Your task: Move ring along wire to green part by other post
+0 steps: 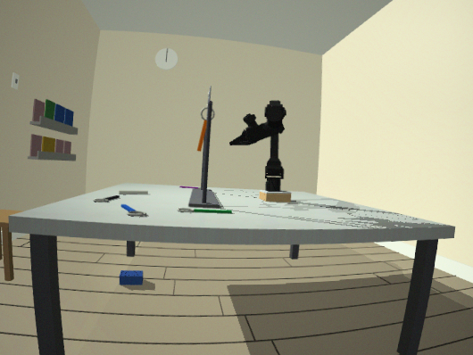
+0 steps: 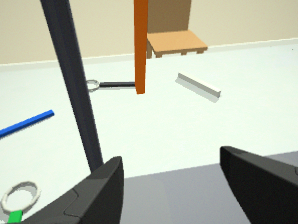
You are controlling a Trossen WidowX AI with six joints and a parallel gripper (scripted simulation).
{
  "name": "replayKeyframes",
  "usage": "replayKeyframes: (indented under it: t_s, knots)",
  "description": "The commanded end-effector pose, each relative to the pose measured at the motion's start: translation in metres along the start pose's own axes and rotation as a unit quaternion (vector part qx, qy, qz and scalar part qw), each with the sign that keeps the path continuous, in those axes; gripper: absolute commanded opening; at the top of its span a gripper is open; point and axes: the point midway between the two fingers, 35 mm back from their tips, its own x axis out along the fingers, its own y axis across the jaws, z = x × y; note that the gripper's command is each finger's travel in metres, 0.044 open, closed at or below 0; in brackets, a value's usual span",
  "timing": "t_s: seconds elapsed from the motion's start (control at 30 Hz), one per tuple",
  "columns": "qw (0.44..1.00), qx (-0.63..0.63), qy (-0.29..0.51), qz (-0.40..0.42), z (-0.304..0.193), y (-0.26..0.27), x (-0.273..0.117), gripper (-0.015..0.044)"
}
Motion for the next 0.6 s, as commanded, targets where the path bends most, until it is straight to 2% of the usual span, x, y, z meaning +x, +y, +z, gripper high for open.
replayKeyframes:
  t_s: [0.0,0.13,0.57]
  knots:
    - [1.000,0.002,-0.006,0.005,0.0033,0.0003,-0.0300,0.0344]
    - [1.000,0.002,-0.006,0.005,0.0033,0.0003,-0.0300,0.0440]
    - [1.000,0.002,-0.006,0.005,0.0033,0.0003,-0.0300,0.0440]
